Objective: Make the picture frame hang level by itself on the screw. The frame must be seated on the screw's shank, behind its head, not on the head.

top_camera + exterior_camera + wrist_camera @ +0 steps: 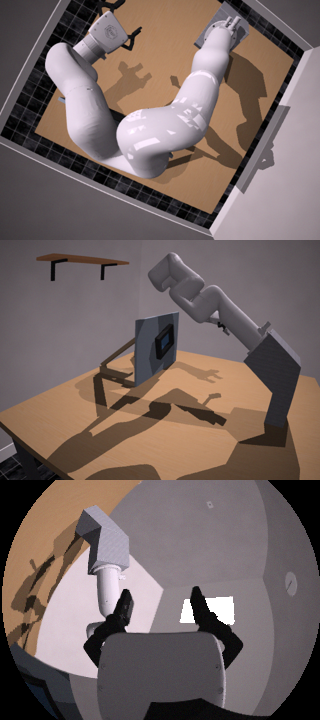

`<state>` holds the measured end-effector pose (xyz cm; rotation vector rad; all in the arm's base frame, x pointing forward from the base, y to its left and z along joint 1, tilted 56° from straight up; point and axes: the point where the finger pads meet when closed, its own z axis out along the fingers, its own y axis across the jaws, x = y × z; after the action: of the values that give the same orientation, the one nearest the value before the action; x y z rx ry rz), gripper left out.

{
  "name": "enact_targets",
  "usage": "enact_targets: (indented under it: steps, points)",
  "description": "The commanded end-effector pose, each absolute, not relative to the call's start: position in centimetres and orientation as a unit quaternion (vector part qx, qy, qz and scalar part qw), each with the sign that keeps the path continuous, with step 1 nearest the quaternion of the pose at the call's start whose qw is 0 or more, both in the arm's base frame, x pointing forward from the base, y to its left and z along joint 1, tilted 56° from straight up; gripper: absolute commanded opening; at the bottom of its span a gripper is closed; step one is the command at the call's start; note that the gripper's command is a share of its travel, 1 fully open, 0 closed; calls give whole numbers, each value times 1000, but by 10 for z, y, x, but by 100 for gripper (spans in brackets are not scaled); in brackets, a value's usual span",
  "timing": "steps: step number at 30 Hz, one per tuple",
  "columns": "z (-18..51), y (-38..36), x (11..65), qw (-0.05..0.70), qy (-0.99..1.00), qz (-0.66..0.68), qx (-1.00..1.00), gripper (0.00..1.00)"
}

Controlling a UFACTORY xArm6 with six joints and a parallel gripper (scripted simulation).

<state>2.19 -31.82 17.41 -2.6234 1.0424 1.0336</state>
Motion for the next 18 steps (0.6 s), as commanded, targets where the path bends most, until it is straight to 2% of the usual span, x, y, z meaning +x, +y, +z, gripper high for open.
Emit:
enact_targets:
  steps: [1, 10, 18]
  points:
    - [152, -263, 38, 153, 397, 351, -834, 100]
    - [142, -184, 71, 280, 454, 381, -755, 100]
    - [143, -165, 80, 311, 465, 390, -731, 100]
